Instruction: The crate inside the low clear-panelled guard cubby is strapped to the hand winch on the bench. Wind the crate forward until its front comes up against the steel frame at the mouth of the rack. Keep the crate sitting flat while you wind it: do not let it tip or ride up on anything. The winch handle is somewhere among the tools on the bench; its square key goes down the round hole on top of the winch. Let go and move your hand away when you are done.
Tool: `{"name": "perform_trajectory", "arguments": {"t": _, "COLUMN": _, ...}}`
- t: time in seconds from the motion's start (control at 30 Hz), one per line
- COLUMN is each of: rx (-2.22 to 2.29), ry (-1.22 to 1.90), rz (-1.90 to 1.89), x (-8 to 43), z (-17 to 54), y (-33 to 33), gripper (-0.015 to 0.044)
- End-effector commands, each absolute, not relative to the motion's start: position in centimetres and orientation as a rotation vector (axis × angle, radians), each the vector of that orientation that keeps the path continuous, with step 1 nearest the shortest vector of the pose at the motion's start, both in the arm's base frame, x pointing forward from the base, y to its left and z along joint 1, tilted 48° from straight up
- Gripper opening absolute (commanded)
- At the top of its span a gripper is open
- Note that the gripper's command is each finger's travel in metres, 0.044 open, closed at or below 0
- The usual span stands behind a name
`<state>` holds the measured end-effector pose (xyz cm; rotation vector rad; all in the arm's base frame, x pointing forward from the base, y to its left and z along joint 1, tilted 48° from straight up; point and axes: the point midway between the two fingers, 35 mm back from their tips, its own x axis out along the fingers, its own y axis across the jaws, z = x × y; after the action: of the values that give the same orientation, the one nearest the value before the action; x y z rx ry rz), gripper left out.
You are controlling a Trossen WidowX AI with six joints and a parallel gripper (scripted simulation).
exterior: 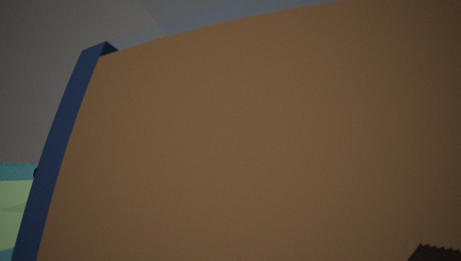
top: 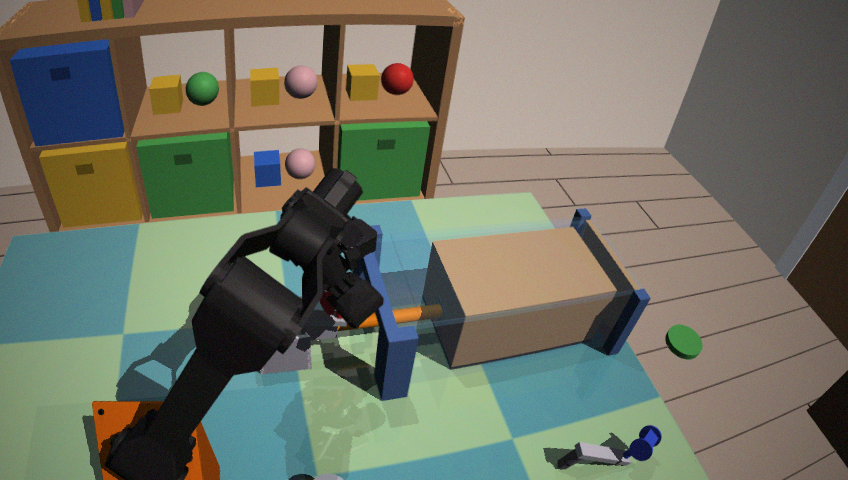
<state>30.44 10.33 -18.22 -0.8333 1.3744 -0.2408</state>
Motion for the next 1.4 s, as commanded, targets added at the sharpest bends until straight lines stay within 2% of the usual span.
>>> {"name": "perform_trajectory", "arguments": {"t": 0.0, "rx": -0.820, "ry": 1.378, "rz": -0.235, "x": 30.4, "z": -19.2, "y": 10.9, "gripper": 0.0000}}
{"name": "perform_trajectory", "arguments": {"t": 1.37, "rx": -0.817, "ry": 1.377, "rz": -0.232, "x": 30.0, "z": -22.6, "y": 14.6, "gripper": 0.0000}}
